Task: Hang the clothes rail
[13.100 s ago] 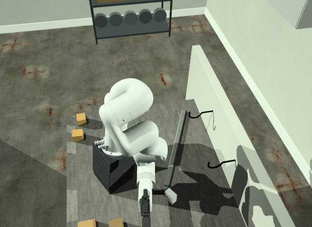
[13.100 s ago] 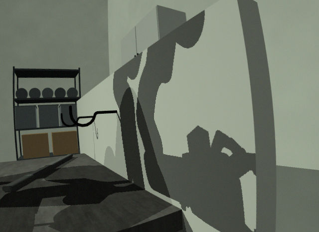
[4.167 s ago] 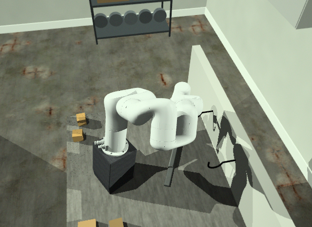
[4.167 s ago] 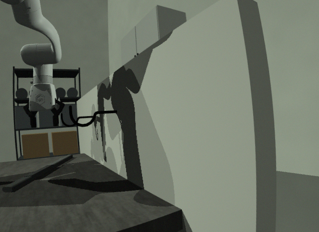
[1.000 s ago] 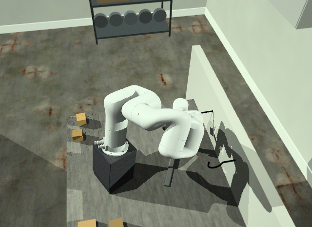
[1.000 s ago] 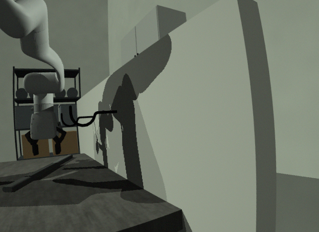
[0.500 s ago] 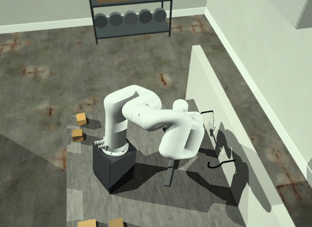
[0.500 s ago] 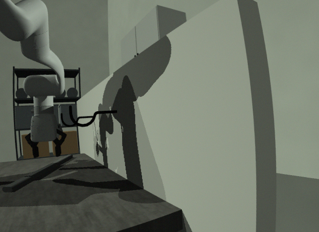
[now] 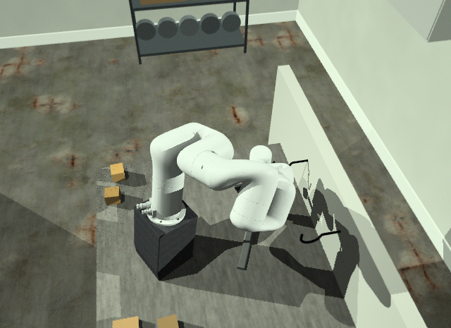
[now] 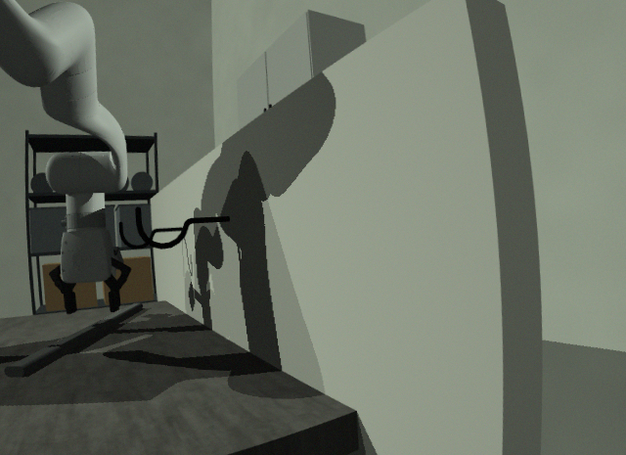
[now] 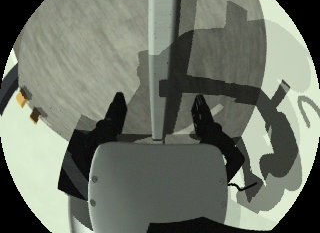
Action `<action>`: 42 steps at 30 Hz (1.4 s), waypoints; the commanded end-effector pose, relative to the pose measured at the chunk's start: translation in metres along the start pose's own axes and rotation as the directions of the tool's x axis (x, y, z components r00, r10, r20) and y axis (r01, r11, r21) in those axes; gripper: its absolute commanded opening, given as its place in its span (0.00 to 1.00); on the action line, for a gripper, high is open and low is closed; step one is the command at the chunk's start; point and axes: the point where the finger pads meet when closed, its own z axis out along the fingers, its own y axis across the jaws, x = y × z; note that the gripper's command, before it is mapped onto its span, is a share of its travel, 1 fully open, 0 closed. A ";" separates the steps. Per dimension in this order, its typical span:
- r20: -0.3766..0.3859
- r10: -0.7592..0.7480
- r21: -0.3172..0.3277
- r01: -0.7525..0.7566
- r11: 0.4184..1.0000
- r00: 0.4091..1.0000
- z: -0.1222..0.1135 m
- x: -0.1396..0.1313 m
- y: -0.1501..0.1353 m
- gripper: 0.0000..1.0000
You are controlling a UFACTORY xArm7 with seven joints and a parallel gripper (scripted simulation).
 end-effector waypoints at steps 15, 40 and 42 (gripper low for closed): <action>-0.002 -0.001 -0.002 0.001 1.000 1.000 0.009 0.001 0.001 1.00; -0.002 -0.001 -0.002 0.001 1.000 1.000 0.022 0.001 0.001 1.00; -0.002 -0.001 -0.002 0.001 1.000 1.000 0.022 0.001 0.001 1.00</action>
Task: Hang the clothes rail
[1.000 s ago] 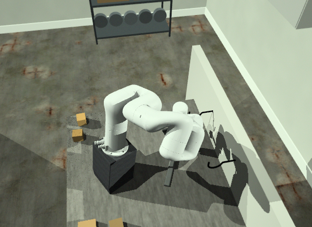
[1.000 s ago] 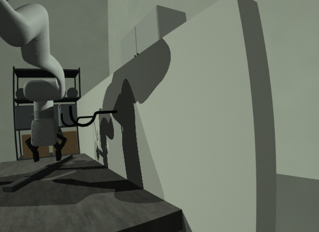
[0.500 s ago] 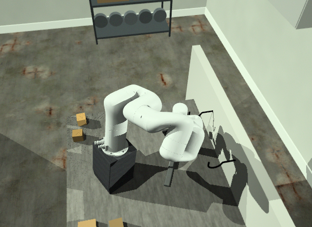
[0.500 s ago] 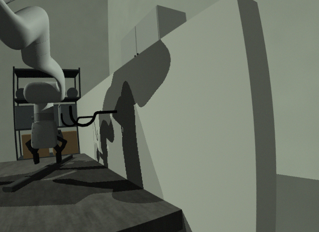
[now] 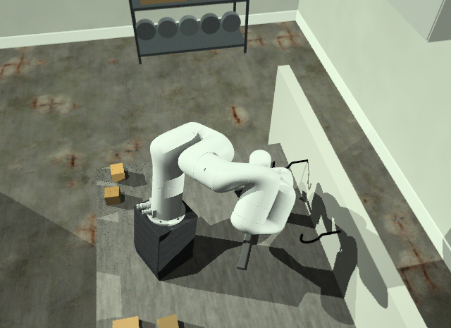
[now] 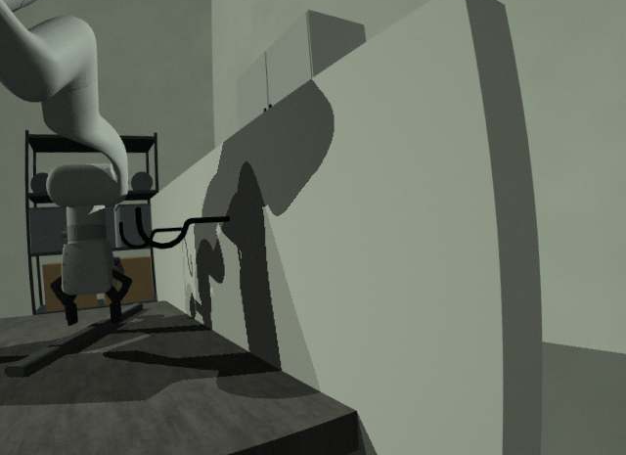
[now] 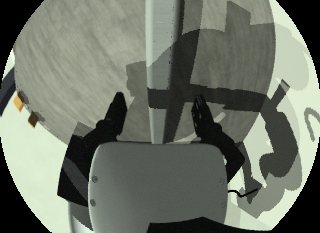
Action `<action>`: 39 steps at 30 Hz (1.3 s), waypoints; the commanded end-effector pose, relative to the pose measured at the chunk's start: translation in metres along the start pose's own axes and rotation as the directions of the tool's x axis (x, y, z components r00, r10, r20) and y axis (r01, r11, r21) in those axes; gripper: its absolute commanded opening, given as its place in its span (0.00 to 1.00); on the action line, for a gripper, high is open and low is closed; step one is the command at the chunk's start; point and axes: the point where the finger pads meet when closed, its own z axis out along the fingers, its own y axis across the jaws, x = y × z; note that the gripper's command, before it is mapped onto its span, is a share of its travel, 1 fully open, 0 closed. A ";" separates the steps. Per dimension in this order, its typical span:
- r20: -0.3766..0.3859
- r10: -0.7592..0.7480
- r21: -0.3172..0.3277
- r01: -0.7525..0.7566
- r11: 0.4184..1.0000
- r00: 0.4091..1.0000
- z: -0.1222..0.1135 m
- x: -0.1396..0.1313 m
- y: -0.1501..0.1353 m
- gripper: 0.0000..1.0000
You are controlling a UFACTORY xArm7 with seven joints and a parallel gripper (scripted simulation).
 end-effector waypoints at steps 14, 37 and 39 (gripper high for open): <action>-0.002 -0.001 -0.002 0.001 1.000 1.000 0.007 0.001 0.001 1.00; -0.002 -0.001 -0.002 0.001 1.000 1.000 0.007 0.001 0.001 0.00; -0.002 -0.001 -0.002 0.001 1.000 1.000 0.006 0.001 0.001 0.00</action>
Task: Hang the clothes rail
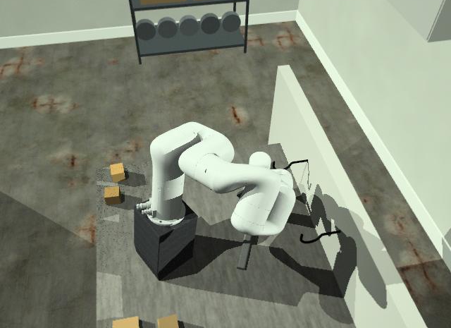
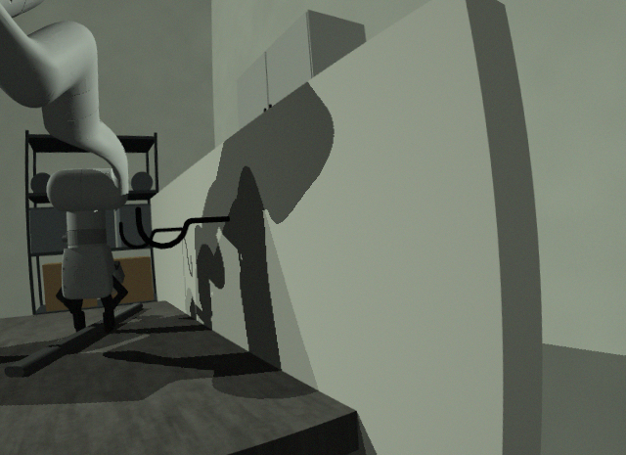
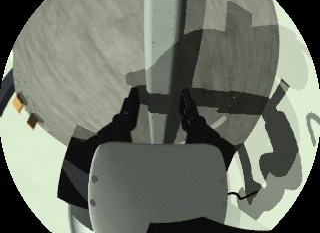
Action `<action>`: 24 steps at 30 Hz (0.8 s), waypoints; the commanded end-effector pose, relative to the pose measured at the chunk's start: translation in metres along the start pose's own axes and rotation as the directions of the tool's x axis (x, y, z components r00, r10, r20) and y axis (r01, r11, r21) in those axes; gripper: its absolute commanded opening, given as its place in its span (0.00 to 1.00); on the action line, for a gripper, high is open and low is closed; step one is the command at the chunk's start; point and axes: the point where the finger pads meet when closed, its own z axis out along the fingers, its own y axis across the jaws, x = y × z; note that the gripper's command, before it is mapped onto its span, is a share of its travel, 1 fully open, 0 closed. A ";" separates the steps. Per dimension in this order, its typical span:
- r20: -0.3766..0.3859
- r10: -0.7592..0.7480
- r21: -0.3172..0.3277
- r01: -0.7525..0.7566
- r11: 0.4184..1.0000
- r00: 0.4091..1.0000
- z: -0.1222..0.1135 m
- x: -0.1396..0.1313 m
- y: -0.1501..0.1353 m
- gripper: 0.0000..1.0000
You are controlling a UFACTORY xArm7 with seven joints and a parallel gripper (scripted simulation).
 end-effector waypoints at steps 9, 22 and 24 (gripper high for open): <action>-0.002 -0.001 -0.002 0.001 1.000 1.000 -0.007 0.001 0.001 0.00; -0.002 -0.001 -0.002 0.001 1.000 1.000 -0.010 0.001 0.001 0.00; -0.002 -0.001 -0.002 0.001 1.000 1.000 -0.010 0.001 0.001 0.00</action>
